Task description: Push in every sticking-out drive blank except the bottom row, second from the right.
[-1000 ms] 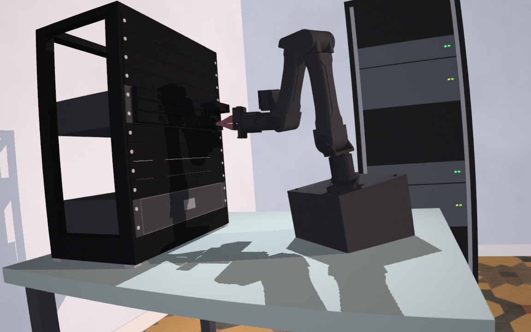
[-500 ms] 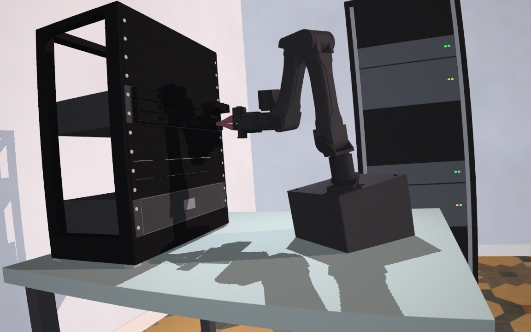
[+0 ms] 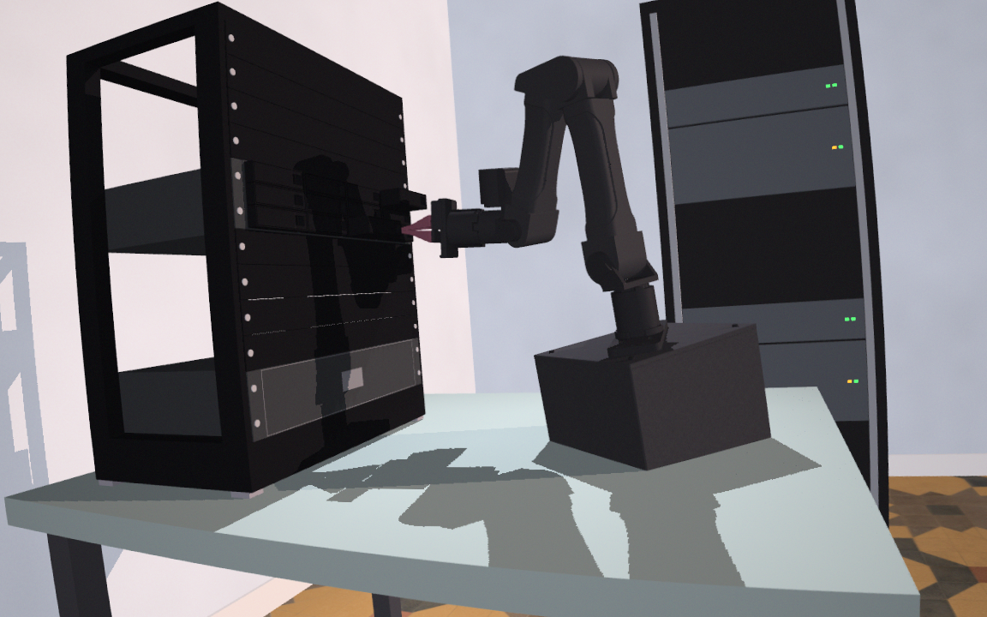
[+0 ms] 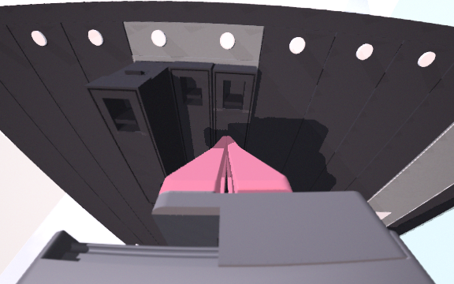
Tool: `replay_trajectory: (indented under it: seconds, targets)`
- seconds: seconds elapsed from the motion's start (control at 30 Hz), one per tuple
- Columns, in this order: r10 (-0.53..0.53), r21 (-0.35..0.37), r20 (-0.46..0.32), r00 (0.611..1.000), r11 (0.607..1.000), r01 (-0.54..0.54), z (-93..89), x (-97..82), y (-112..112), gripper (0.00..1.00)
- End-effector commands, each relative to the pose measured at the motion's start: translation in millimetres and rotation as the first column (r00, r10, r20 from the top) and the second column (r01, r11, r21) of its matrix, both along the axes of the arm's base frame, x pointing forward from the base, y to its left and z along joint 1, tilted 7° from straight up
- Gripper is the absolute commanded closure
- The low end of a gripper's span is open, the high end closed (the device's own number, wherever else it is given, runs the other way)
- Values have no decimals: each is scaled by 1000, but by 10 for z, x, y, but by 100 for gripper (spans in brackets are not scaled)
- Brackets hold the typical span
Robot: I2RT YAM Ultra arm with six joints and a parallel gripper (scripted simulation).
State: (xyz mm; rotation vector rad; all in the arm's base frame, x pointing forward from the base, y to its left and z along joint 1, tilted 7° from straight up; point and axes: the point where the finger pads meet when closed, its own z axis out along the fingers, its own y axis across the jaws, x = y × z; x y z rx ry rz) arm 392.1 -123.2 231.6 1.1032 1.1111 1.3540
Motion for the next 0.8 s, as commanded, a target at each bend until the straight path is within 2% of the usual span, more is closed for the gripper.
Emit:
replay_trajectory:
  seconds: [0.0,0.77]
  targets:
    - [-86,44,-77,993,995,89,-202,119,-284,100]
    - [-83,44,-77,994,995,87,-233,180,-301,100]
